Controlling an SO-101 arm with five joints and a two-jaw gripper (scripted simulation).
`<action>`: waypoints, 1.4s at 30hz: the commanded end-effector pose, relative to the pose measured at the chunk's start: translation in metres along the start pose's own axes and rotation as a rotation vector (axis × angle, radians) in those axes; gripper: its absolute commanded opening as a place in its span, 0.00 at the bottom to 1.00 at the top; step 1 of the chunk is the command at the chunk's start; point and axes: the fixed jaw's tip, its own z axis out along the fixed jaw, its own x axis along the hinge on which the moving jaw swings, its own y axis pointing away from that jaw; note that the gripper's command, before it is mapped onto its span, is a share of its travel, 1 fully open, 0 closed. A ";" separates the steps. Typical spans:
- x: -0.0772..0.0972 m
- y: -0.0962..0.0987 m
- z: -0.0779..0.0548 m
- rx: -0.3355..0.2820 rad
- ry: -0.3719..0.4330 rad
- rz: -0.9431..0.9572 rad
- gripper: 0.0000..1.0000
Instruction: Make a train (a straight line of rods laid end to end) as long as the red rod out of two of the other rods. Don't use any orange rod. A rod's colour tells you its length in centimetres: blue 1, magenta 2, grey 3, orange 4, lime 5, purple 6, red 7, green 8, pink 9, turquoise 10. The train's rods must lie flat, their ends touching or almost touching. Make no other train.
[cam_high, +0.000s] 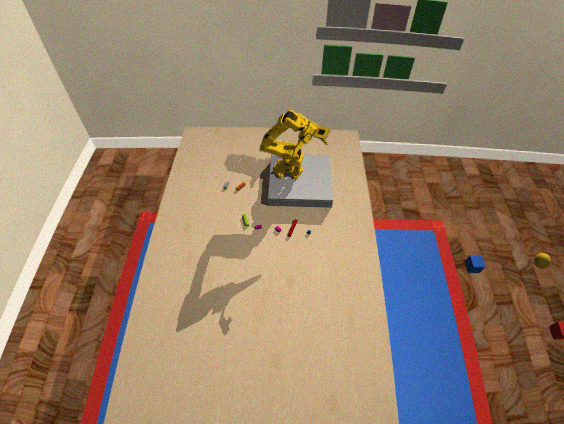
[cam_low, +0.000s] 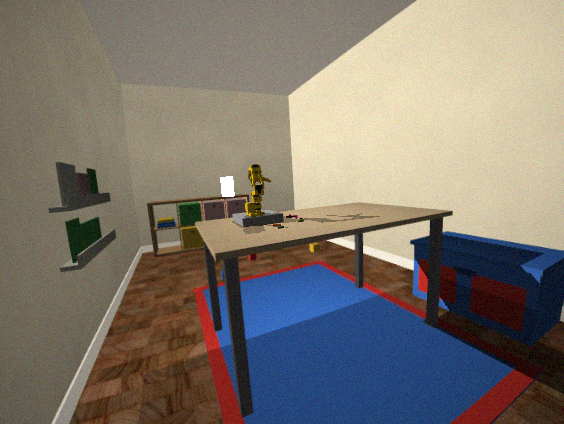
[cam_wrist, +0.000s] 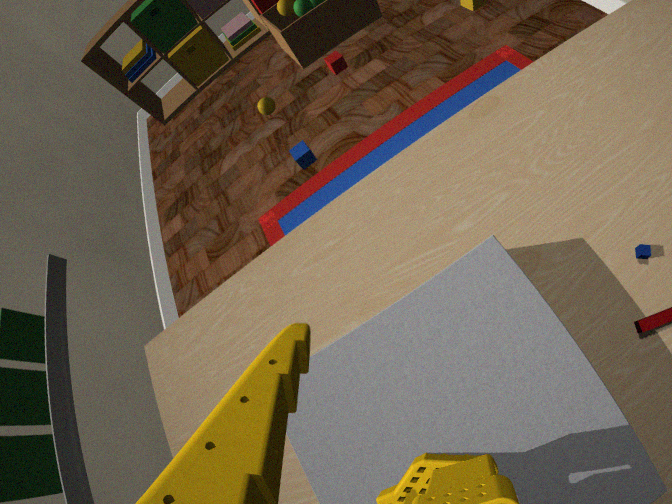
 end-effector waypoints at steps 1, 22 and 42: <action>0.000 0.000 0.000 -0.001 0.000 0.001 1.00; -0.003 -0.005 0.006 0.045 0.011 -0.018 1.00; -0.011 -0.024 0.023 0.173 0.058 -0.077 1.00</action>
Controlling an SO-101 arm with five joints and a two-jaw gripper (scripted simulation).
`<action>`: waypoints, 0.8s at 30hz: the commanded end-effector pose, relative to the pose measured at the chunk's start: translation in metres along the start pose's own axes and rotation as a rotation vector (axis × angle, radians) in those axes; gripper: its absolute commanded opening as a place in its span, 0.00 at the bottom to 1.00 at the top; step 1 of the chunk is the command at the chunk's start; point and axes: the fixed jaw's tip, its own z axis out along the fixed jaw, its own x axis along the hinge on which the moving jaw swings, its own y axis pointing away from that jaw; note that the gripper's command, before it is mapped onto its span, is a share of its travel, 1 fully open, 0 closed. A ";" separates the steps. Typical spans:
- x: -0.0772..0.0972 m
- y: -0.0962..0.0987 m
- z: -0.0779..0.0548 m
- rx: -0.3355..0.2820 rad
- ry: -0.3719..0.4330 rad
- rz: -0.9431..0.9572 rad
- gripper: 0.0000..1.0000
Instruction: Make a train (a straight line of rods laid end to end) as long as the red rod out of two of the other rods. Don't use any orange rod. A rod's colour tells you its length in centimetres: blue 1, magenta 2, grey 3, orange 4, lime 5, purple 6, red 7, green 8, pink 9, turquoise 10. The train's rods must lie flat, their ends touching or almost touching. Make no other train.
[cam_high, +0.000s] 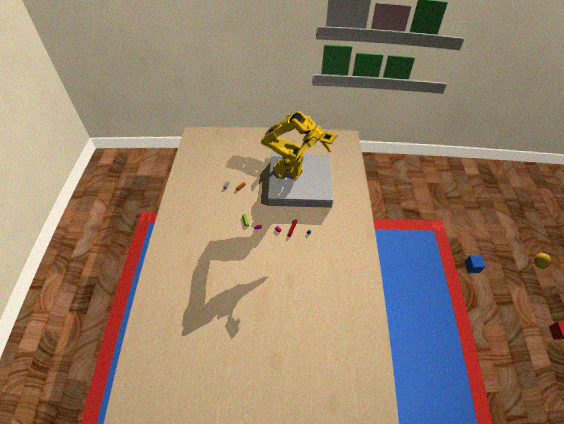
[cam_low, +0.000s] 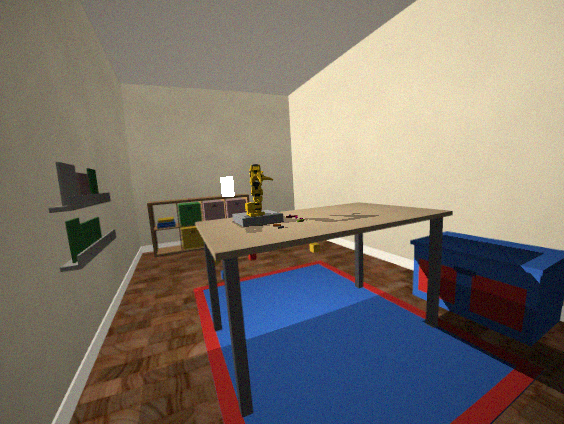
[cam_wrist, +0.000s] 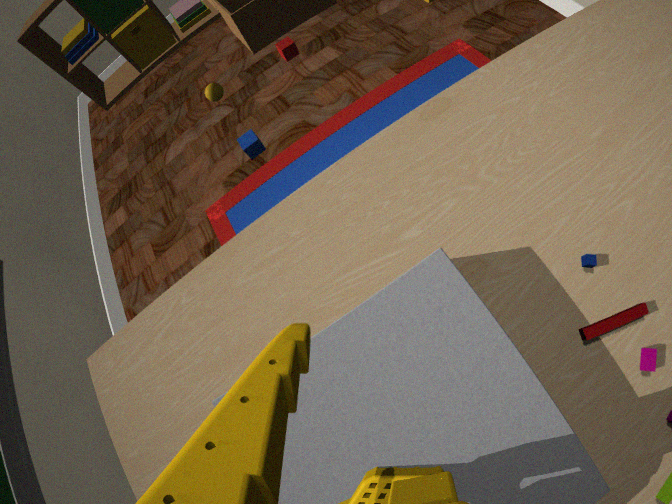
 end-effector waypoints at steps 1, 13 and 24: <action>-0.001 -0.006 0.006 0.035 0.019 -0.014 1.00; -0.004 -0.014 0.013 0.082 0.046 -0.048 1.00; -0.004 -0.027 0.024 0.143 0.097 -0.092 1.00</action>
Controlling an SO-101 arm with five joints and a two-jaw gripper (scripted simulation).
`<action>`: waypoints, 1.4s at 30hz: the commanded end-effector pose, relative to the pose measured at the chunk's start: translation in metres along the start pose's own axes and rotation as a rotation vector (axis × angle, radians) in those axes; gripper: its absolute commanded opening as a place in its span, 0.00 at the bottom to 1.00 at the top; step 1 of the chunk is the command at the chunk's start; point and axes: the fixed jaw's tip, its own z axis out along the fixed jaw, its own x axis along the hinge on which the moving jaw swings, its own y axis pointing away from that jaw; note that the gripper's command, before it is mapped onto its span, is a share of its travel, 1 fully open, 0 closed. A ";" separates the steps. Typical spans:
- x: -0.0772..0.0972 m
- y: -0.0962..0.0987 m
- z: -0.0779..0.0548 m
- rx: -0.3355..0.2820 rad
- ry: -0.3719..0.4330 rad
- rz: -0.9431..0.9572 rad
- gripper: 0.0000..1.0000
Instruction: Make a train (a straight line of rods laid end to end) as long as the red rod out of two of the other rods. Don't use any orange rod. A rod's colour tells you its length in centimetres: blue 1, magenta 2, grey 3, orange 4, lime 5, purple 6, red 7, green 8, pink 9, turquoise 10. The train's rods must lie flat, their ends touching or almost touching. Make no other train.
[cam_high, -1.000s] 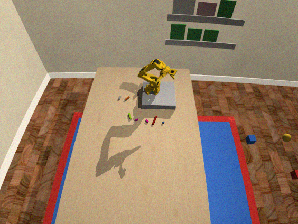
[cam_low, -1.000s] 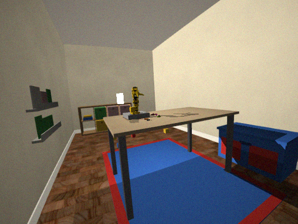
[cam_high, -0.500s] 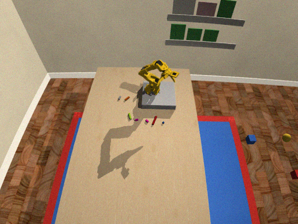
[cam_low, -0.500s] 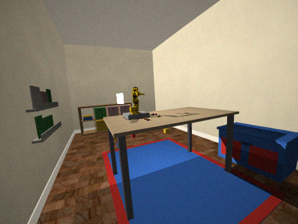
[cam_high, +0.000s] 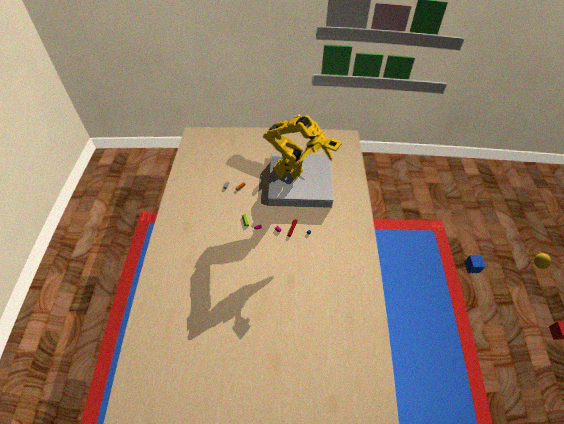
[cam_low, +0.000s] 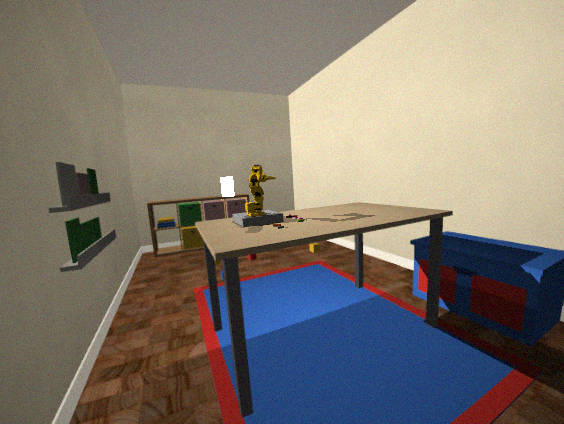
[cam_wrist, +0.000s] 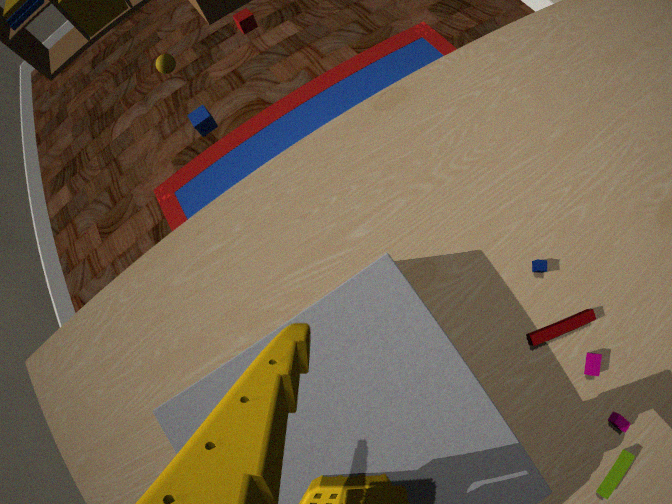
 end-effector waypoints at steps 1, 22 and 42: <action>0.002 -0.005 0.006 0.022 0.025 -0.010 1.00; 0.000 -0.017 0.014 0.068 0.065 -0.085 1.00; 0.002 -0.031 0.025 0.107 0.123 -0.173 1.00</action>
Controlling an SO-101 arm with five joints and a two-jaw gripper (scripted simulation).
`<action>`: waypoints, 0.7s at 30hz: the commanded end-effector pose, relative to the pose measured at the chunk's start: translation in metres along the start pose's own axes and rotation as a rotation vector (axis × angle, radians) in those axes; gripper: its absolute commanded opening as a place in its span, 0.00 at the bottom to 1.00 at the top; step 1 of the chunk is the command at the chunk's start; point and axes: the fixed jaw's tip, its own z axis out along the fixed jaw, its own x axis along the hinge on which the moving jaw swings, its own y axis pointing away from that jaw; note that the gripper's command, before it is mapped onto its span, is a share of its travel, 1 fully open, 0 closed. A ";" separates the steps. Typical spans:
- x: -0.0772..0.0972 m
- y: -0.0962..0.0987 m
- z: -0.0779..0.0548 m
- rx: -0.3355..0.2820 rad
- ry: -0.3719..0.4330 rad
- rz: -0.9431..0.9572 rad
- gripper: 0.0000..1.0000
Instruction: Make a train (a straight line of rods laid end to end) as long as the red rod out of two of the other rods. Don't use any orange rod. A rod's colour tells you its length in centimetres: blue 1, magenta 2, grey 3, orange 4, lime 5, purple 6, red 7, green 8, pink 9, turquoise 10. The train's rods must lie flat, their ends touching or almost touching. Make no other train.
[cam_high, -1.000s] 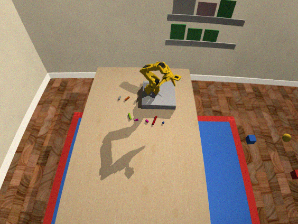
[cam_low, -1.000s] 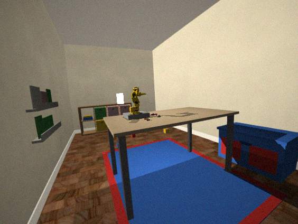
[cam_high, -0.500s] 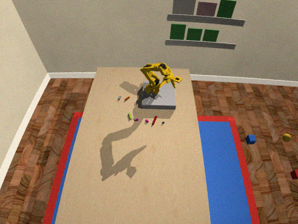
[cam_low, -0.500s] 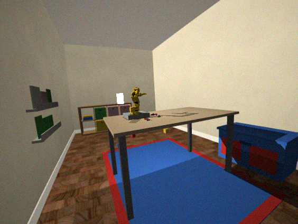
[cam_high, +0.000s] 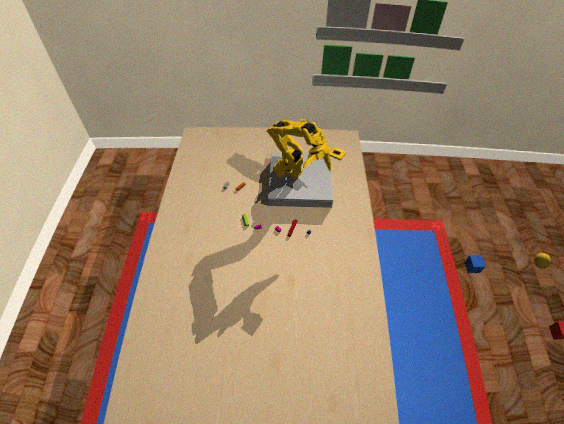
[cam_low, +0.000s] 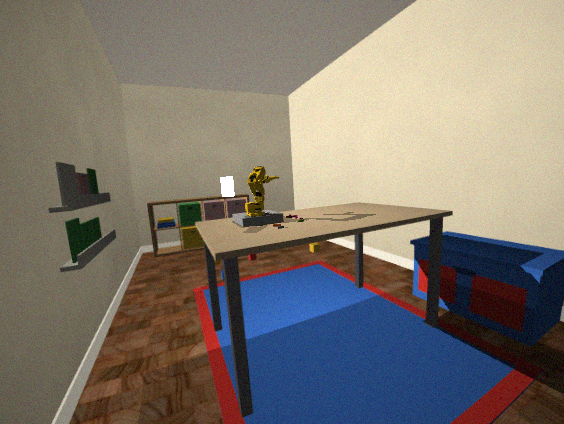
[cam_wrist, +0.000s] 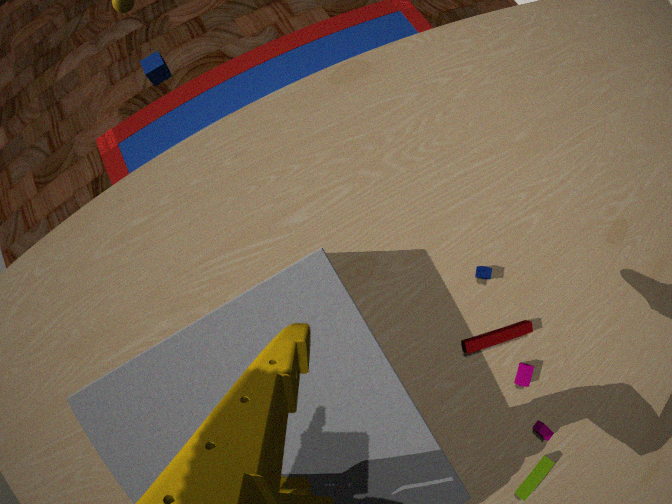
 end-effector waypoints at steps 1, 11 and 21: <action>0.002 -0.004 0.004 0.011 0.019 -0.017 1.00; 0.006 -0.010 0.010 0.025 0.054 -0.060 1.00; 0.006 -0.015 0.013 0.033 0.070 -0.114 1.00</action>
